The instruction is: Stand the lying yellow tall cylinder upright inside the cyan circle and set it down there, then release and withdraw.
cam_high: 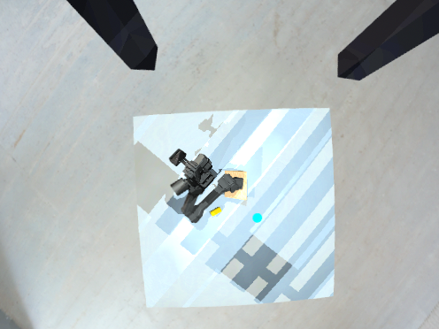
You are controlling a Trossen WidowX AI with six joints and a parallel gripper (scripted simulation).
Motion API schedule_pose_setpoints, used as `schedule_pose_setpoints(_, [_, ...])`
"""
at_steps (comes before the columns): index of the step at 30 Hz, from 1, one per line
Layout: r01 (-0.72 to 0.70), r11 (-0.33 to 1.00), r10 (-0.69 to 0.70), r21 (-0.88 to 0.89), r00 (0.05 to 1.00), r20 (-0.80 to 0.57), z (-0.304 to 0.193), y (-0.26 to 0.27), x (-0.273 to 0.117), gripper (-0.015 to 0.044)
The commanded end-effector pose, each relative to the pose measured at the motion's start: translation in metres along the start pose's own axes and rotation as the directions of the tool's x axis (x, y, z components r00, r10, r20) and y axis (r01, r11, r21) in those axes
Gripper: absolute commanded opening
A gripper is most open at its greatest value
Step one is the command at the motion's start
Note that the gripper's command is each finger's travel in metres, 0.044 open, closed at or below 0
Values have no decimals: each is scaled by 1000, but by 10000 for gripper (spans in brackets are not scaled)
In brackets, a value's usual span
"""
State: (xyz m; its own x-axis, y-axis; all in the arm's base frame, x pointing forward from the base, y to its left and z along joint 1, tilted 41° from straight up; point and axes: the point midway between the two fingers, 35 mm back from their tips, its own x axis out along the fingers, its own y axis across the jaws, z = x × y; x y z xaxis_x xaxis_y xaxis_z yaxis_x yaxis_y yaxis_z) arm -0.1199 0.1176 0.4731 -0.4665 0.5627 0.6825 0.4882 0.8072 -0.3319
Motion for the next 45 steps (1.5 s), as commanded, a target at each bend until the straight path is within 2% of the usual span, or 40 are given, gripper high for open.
schedule_pose_setpoints(1, [-8,1000,8,5,1000,3,1,2,1,374])
schedule_pose_setpoints(4, [-121,990,118,68,992,43,15,27,6,309])
schedule_pose_setpoints(10, [-433,870,423,237,901,92,38,103,7,309])
schedule_pose_setpoints(15, [-632,665,663,398,745,74,41,171,-12,309])
schedule_pose_setpoints(20, [-699,416,853,581,521,16,30,235,-50,309])
schedule_pose_setpoints(26, [-582,184,975,792,210,-72,7,292,-112,309])
schedule_pose_setpoints(32, [-334,106,984,937,-98,-147,-20,323,-181,309])
schedule_pose_setpoints(38, [-34,197,895,980,-402,-193,-46,332,-258,309])
schedule_pose_setpoints(45, [235,477,681,847,-708,-187,-69,314,-348,309])
